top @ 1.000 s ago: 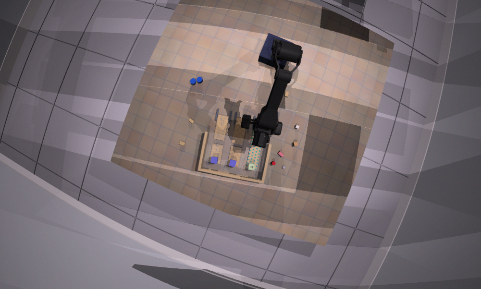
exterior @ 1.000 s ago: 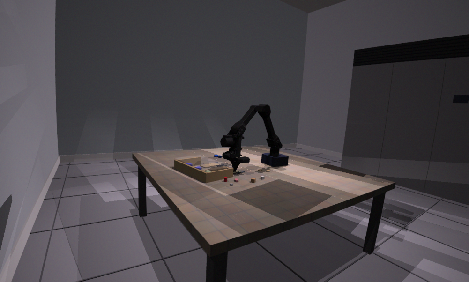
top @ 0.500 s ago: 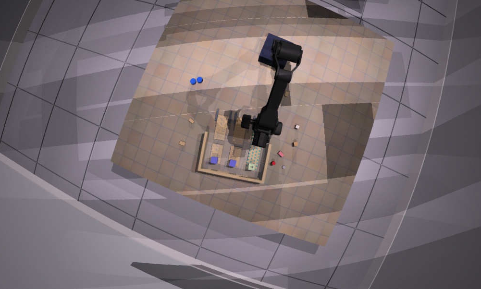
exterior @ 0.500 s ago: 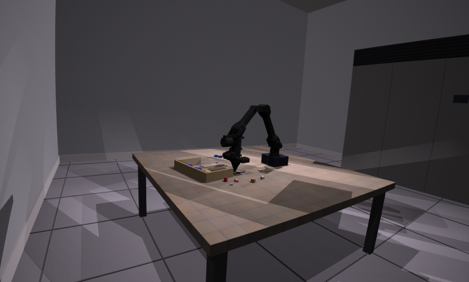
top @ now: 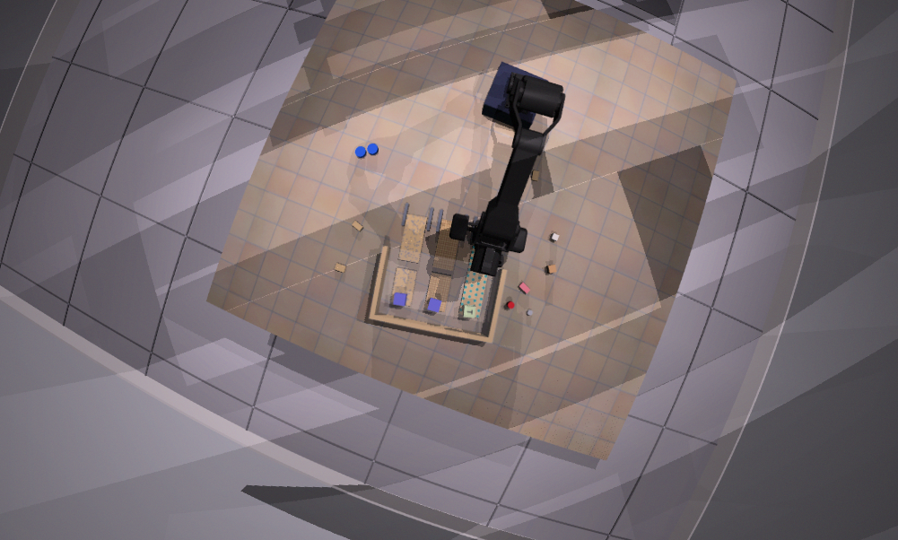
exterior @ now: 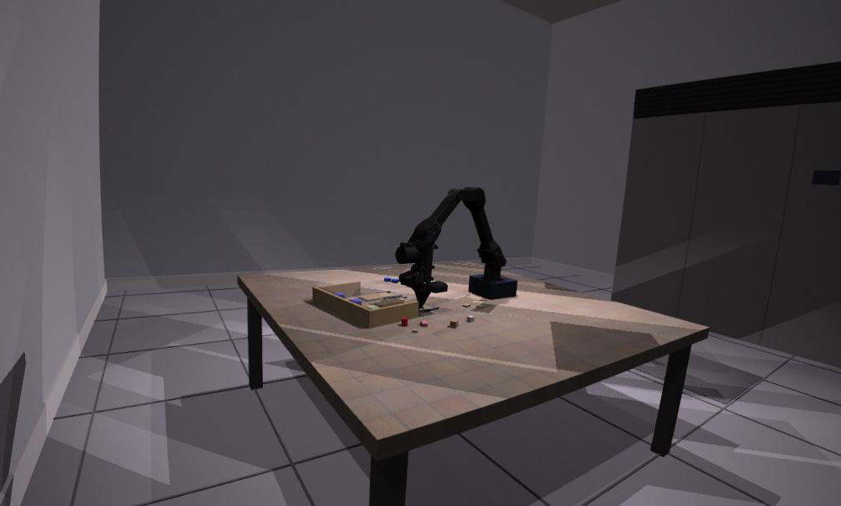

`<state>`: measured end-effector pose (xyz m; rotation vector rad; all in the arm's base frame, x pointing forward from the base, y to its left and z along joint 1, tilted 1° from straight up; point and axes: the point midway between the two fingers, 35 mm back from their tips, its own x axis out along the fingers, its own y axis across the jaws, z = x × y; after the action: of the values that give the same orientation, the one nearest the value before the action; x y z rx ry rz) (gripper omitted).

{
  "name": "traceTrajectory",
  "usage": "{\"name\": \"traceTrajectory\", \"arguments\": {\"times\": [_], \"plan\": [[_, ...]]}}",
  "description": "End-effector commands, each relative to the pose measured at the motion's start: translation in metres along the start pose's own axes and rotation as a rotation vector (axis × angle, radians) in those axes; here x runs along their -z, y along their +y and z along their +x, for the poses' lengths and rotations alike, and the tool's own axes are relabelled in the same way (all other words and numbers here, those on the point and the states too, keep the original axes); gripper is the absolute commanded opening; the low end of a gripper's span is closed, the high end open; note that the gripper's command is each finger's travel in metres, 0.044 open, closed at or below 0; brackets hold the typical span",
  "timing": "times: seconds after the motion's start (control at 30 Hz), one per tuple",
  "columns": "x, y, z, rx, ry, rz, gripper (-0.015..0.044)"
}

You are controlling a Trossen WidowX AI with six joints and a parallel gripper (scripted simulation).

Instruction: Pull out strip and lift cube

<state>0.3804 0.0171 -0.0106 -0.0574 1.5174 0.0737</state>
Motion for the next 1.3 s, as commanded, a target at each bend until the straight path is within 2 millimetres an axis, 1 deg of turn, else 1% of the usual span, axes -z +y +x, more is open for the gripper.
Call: {"name": "traceTrajectory", "arguments": {"times": [0.0, 1.27], "plan": [[0.002, 0.001, 0.004, -0.006, 0.001, -0.003, 0.0000], [0.059, -0.001, 0.006, -0.006, 0.006, -0.003, 0.0000]]}}
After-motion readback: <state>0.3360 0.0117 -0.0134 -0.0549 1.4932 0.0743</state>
